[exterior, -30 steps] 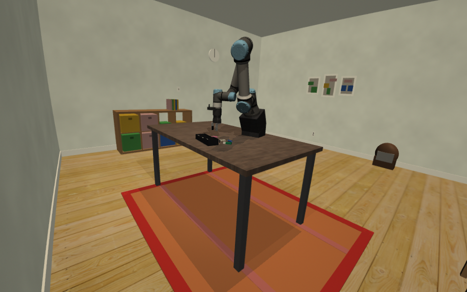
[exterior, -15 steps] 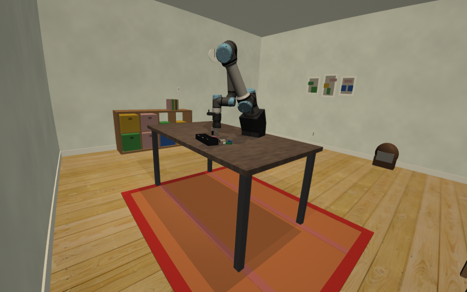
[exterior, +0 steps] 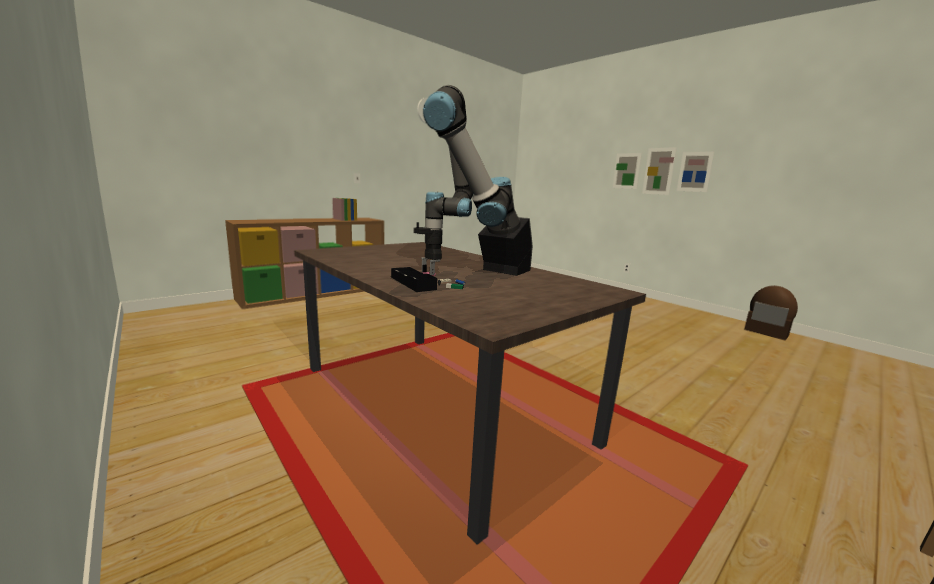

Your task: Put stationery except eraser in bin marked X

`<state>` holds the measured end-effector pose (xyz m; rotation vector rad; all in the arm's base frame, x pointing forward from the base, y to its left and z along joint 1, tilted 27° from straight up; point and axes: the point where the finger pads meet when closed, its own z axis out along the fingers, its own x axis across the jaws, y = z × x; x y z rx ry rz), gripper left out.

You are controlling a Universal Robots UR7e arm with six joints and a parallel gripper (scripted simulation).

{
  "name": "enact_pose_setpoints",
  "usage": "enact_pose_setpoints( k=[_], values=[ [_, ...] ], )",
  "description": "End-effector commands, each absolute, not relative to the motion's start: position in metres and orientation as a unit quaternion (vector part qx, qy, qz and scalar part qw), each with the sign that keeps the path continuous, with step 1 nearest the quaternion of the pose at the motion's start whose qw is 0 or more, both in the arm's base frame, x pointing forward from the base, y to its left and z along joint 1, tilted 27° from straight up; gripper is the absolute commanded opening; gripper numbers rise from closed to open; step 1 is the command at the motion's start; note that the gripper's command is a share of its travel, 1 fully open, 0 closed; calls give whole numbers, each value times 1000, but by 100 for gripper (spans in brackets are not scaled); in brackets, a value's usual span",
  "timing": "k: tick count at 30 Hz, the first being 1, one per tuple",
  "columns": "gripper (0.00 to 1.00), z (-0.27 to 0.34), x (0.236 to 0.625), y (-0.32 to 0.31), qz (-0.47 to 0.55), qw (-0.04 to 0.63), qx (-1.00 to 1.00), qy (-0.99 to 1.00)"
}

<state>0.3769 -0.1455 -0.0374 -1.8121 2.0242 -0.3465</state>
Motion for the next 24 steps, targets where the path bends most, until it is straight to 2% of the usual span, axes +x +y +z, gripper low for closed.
enact_pose_setpoints(
  k=[1,14,15,24],
  values=[
    [100,-43,379,-145,-125,200,-648,724],
    [100,-43,379,-145,-125,200,-648,724],
    [70,-43,379,-145,-125,200,-648,724],
    [70,-43,379,-145,-125,200,-648,724]
  ],
)
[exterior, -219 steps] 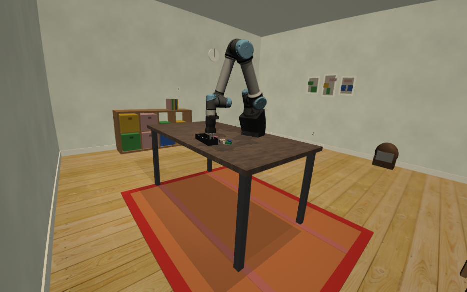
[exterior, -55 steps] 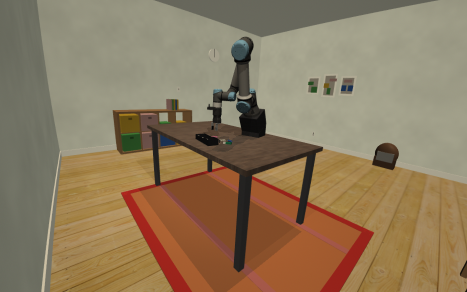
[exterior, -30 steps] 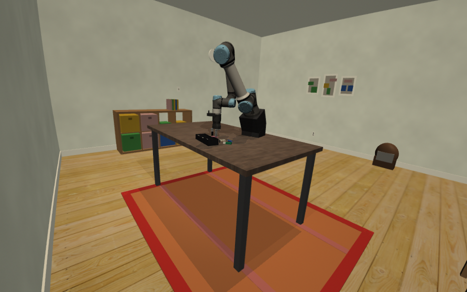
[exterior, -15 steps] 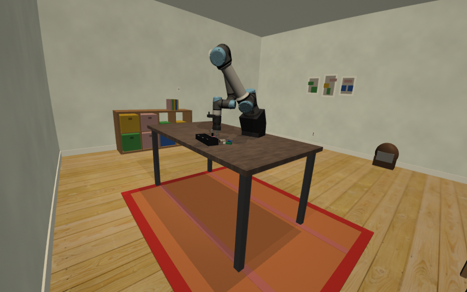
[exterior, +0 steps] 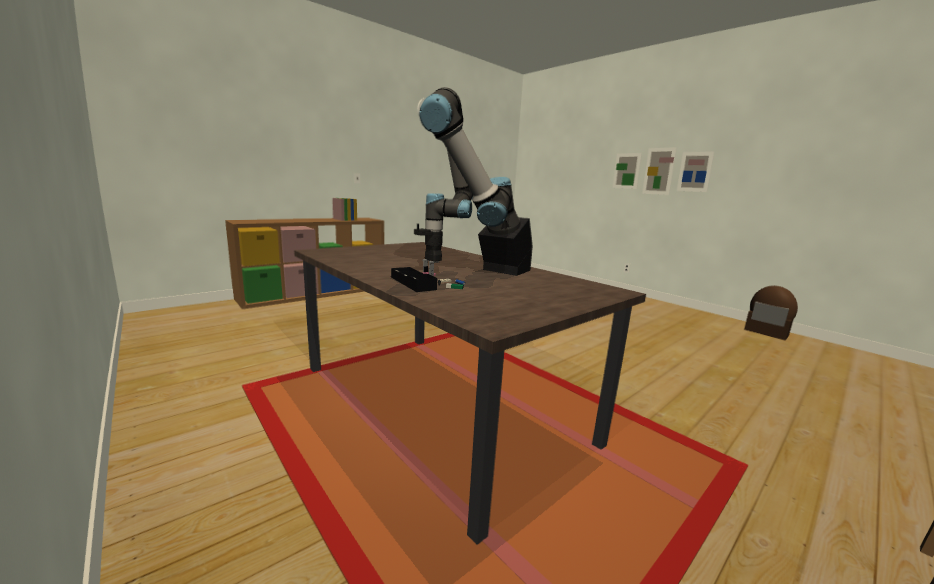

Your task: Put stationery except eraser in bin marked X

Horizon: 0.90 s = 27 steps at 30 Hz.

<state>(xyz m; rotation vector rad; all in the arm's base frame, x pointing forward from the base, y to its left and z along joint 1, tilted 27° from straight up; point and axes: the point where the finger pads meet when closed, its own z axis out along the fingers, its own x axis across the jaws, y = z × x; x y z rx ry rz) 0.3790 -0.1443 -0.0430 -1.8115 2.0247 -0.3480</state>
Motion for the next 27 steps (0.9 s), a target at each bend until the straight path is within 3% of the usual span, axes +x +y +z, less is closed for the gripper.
enact_pose_setpoints(
  k=[1,27],
  values=[
    [70,-43,379,-145,-125,200,-648,724],
    [70,-28,372,-146,-125,200,-648,724]
  ],
)
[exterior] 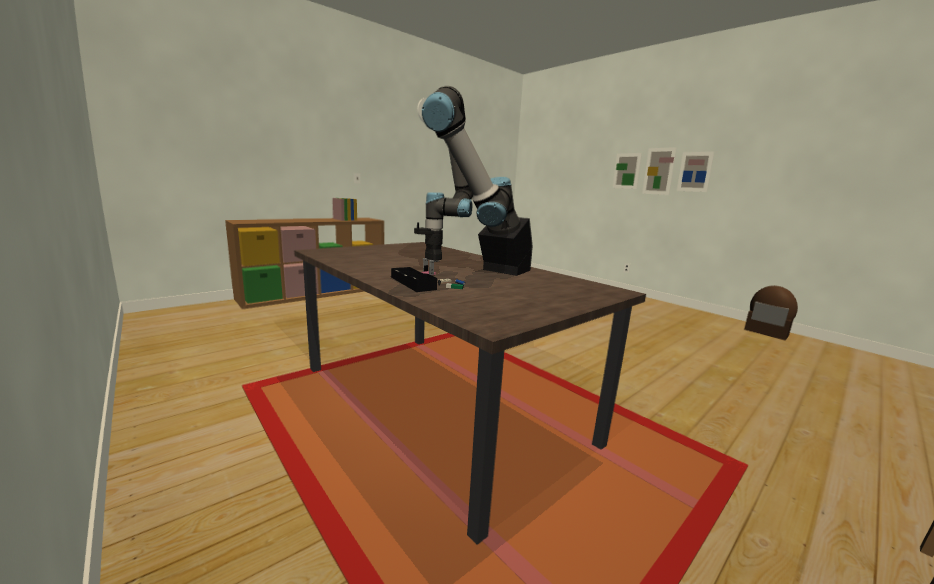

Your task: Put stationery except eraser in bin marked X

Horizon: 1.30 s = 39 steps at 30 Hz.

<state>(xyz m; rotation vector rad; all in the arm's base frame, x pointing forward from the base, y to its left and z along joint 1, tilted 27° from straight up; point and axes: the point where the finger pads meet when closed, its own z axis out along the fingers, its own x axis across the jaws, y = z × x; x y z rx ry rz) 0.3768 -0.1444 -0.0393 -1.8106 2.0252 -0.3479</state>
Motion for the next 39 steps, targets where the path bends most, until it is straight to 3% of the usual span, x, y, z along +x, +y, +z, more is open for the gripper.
enact_pose_setpoints(
  k=[1,15,39],
  values=[
    [70,-28,372,-146,-125,200,-648,724],
    [70,10,352,-149,-125,200,-648,724],
    [70,16,349,-150,-125,200,-648,724]
  ],
)
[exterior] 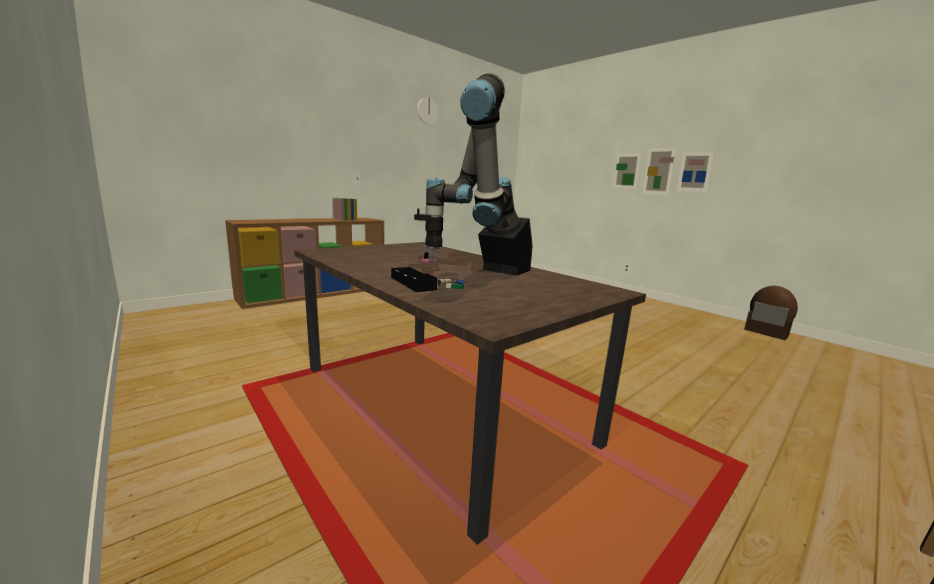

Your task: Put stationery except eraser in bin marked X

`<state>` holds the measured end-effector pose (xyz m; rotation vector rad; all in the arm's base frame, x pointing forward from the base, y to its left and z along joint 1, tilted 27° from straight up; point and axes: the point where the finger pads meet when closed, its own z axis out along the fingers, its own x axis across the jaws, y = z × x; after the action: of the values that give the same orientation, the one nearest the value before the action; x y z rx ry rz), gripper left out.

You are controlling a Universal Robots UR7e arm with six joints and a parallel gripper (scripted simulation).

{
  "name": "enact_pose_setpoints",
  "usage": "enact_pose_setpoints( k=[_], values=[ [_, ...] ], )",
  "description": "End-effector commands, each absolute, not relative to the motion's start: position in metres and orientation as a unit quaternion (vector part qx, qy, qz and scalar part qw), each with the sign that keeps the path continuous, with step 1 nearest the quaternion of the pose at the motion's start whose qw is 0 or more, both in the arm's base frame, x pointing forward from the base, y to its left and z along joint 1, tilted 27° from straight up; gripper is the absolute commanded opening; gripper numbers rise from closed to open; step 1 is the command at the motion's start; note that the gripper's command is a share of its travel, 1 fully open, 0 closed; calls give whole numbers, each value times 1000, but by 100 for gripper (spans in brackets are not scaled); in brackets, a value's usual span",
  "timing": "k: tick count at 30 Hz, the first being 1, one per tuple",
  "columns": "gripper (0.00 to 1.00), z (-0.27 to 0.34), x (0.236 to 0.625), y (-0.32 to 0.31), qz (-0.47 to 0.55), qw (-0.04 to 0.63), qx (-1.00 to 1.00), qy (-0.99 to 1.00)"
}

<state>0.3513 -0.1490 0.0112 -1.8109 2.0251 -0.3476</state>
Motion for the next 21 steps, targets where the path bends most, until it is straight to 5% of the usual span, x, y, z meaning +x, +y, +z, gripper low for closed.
enact_pose_setpoints(
  k=[1,21],
  values=[
    [70,16,349,-150,-125,200,-648,724],
    [70,51,407,-90,-125,200,-648,724]
  ],
)
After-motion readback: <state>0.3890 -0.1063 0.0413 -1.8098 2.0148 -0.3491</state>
